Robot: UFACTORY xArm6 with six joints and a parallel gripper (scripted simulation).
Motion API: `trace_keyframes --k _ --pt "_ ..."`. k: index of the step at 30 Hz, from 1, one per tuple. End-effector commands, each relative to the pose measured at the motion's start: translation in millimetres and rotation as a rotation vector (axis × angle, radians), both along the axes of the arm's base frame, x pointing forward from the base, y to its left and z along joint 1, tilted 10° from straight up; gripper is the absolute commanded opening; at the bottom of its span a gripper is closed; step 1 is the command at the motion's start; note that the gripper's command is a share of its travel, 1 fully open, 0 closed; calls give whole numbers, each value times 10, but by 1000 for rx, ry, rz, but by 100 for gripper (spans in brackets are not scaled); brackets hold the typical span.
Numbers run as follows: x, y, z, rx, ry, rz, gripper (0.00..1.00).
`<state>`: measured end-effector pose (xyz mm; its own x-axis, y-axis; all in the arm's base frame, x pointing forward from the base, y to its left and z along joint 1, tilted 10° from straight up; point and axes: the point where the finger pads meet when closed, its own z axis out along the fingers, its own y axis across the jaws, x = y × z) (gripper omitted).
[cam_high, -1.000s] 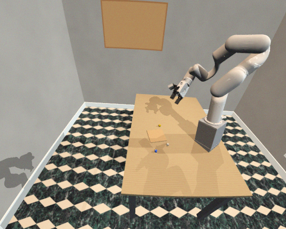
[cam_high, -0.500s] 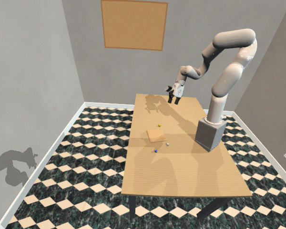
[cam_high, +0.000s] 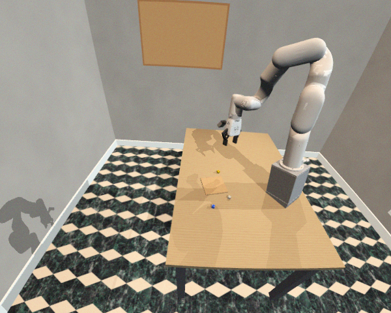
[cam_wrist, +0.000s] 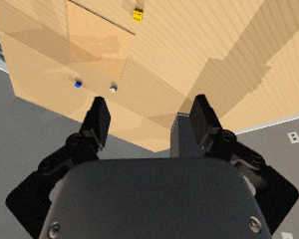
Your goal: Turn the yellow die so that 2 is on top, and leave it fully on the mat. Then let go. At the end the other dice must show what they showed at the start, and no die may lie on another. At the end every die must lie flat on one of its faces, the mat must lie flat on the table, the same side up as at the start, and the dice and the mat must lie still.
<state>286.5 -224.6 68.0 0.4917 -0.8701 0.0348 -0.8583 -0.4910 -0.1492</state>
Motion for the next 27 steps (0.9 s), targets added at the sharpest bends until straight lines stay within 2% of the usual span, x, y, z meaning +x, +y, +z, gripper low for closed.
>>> trace_keyframes --k 1,2,5,8,10,11,19,27 --pt "142 -137 -115 -58 55 2 100" --pt "236 -190 -182 -88 69 11 100" --pt "236 -190 -182 -88 69 11 100" --pt "422 -256 -310 -138 83 30 100" --pt "422 -256 -310 -138 83 30 100" --pt "506 -271 -368 -157 85 39 100" --pt "766 -271 -559 -204 80 72 100" --pt "799 -266 -585 -209 79 77 100"
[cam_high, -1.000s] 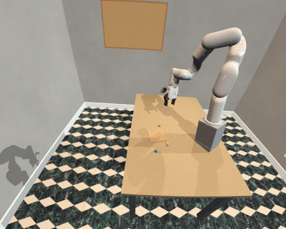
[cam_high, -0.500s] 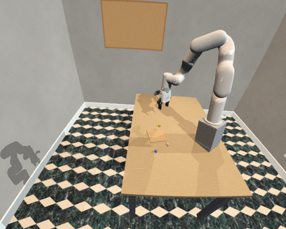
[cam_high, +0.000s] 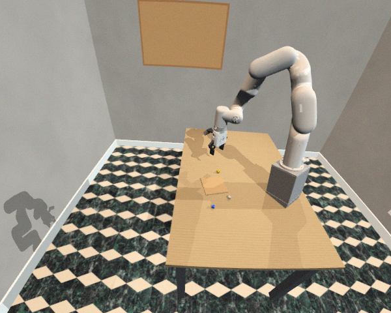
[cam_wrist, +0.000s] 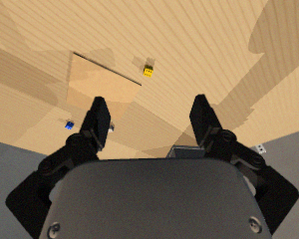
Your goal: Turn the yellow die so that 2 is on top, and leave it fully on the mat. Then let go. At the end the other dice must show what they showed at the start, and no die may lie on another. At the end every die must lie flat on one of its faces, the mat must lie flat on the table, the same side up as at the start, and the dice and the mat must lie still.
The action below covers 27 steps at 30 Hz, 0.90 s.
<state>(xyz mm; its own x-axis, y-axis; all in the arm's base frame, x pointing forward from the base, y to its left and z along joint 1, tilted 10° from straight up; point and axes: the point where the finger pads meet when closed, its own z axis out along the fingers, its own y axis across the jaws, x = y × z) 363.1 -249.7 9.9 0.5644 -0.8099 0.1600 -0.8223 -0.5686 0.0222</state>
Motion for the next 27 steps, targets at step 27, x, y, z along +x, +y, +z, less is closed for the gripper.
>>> trace_keyframes --k 27 --pt "82 -120 -665 -11 0 0 100"
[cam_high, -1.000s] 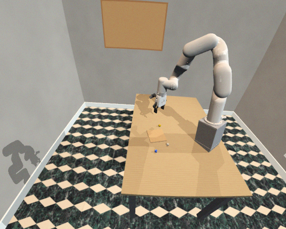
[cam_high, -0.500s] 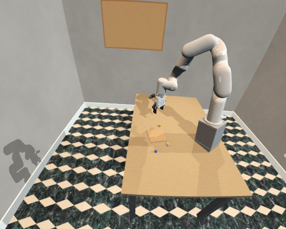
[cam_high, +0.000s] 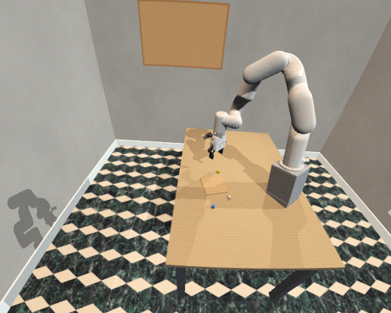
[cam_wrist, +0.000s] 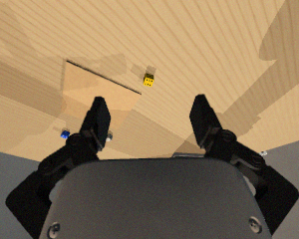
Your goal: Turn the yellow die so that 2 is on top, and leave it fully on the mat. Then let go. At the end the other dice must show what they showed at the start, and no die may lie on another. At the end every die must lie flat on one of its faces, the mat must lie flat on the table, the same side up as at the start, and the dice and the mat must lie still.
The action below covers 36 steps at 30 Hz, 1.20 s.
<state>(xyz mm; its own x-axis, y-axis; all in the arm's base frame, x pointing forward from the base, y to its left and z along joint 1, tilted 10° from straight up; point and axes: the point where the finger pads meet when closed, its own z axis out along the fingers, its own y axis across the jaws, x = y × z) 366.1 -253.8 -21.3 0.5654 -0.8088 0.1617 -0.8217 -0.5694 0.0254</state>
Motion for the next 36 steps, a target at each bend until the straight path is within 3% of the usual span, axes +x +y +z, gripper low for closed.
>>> trace_keyframes --k 1,11,36 --pt "52 -79 -353 -8 -2 -1 100" --pt "85 -149 -794 -8 -2 -1 100" --pt "86 -151 -808 -8 -2 -1 100"
